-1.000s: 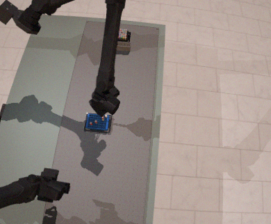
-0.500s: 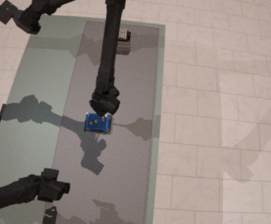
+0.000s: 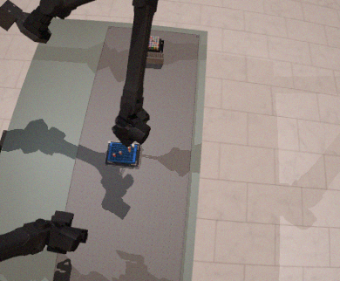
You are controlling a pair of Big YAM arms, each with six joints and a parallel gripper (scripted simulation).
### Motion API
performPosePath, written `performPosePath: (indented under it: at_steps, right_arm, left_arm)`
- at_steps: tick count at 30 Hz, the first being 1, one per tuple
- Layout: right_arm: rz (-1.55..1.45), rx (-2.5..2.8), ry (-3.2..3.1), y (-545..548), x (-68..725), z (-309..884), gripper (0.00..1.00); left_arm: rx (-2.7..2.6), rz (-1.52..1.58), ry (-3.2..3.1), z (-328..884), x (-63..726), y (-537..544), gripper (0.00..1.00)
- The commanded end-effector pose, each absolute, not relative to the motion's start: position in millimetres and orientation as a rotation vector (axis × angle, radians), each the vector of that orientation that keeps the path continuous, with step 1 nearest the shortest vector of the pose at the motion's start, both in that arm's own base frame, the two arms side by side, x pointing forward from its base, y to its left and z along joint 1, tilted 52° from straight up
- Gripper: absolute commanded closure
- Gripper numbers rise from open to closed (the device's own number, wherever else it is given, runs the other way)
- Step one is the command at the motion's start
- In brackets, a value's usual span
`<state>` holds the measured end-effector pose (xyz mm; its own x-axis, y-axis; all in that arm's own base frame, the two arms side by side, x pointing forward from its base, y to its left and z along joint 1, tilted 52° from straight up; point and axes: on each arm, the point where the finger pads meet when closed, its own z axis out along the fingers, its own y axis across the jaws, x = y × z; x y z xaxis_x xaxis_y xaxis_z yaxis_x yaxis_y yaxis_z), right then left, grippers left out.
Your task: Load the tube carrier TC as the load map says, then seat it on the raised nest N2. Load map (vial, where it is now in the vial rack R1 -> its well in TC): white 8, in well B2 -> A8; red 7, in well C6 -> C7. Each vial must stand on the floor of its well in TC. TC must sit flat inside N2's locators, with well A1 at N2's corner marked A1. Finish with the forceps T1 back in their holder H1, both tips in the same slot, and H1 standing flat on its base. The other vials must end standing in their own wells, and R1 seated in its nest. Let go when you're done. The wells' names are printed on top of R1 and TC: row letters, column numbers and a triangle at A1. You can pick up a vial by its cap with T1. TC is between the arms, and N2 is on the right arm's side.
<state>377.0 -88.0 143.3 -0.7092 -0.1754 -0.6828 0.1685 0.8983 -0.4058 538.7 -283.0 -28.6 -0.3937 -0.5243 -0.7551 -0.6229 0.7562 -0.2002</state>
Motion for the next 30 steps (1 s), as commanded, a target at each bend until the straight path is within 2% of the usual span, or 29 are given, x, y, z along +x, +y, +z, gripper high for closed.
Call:
performPosePath:
  at_steps: [1, 30]
  right_arm:
    - [-0.582, -0.023, 2.284, -87.4, 379.1, 147.7, 0.00]
    - [-0.582, -0.023, 2.284, -87.4, 379.1, 147.7, 0.00]
  left_arm:
    - [-0.873, 0.152, 2.074, -35.6, 549.2, -275.1, 0.91]
    - [-0.874, 0.147, 2.070, -40.3, 553.5, -272.0, 0.91]
